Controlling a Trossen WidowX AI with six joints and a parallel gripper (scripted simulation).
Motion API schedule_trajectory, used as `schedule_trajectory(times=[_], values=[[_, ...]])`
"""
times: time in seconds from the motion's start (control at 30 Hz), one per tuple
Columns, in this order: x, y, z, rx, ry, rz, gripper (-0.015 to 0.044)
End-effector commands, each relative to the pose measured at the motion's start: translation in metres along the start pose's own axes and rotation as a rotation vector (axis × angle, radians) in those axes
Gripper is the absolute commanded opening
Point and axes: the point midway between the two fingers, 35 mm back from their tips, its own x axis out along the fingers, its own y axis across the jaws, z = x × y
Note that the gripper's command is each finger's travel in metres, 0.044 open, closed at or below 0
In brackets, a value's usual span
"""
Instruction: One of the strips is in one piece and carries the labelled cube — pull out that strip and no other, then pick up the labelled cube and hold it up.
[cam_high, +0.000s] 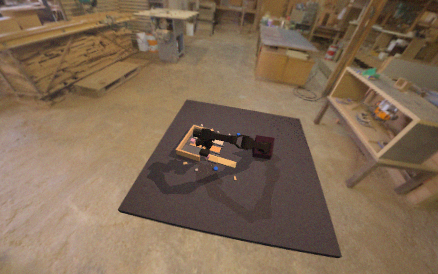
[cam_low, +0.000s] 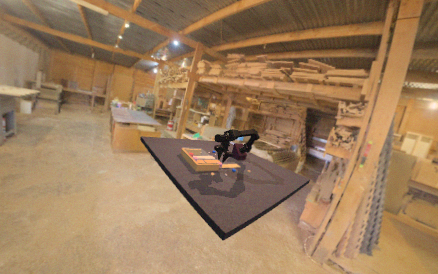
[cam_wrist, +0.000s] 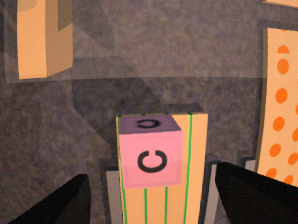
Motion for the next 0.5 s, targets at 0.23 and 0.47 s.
schedule_trajectory(times=[0.23, 0.47], values=[[0.022, -0.001, -0.001, 0.009, 0.010, 0.004, 0.0250], [0.034, -0.001, -0.002, 0.009, 0.010, 0.005, 0.0250]])
